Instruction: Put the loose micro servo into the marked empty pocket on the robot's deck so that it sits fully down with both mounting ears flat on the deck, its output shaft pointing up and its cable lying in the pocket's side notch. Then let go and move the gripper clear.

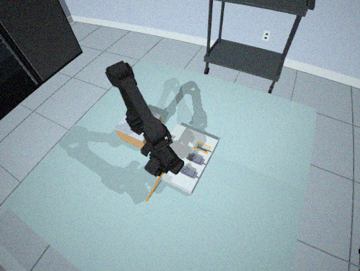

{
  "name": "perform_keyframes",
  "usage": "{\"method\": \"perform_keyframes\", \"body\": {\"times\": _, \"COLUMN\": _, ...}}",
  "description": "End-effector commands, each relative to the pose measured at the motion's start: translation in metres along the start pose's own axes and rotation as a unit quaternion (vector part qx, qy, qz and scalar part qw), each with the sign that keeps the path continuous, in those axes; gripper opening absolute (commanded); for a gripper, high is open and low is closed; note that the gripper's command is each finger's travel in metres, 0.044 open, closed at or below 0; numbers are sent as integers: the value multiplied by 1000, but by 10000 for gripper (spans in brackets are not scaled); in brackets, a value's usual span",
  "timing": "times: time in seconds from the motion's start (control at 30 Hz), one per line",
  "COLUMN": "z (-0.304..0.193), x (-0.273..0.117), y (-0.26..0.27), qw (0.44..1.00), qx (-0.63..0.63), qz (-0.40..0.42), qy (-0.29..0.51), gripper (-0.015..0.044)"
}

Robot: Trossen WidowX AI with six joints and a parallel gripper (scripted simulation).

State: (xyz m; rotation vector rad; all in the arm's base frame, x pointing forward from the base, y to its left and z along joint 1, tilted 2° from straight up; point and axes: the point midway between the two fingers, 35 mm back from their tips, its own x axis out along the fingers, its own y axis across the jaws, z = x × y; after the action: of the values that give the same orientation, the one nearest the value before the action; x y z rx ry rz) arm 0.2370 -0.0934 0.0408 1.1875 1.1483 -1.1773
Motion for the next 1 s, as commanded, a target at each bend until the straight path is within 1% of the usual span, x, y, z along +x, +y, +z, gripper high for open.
{"method": "perform_keyframes", "body": {"times": 0.0, "z": -1, "x": -3, "y": 0, "qw": 1000, "qx": 2, "qz": 0, "qy": 2, "gripper": 32}}
{"method": "perform_keyframes", "body": {"times": 0.03, "z": -1, "x": -5, "y": 0, "qw": 1000, "qx": 2, "qz": 0, "qy": 2, "gripper": 6}}
{"method": "perform_keyframes", "body": {"times": 0.07, "z": -1, "x": -9, "y": 0, "qw": 1000, "qx": 2, "qz": 0, "qy": 2, "gripper": 0}}
{"method": "perform_keyframes", "body": {"times": 0.27, "z": -4, "x": -29, "y": -7, "qw": 1000, "qx": 2, "qz": 0, "qy": 2, "gripper": 0}}
{"method": "perform_keyframes", "body": {"times": 0.5, "z": -4, "x": -30, "y": -8, "qw": 1000, "qx": 2, "qz": 0, "qy": 2, "gripper": 0}}
{"method": "perform_keyframes", "body": {"times": 0.8, "z": 5, "x": -30, "y": 5, "qw": 1000, "qx": 2, "qz": 1, "qy": 2, "gripper": 0}}
{"method": "perform_keyframes", "body": {"times": 0.97, "z": -5, "x": -30, "y": 5, "qw": 1000, "qx": 2, "qz": 1, "qy": 3, "gripper": 0}}
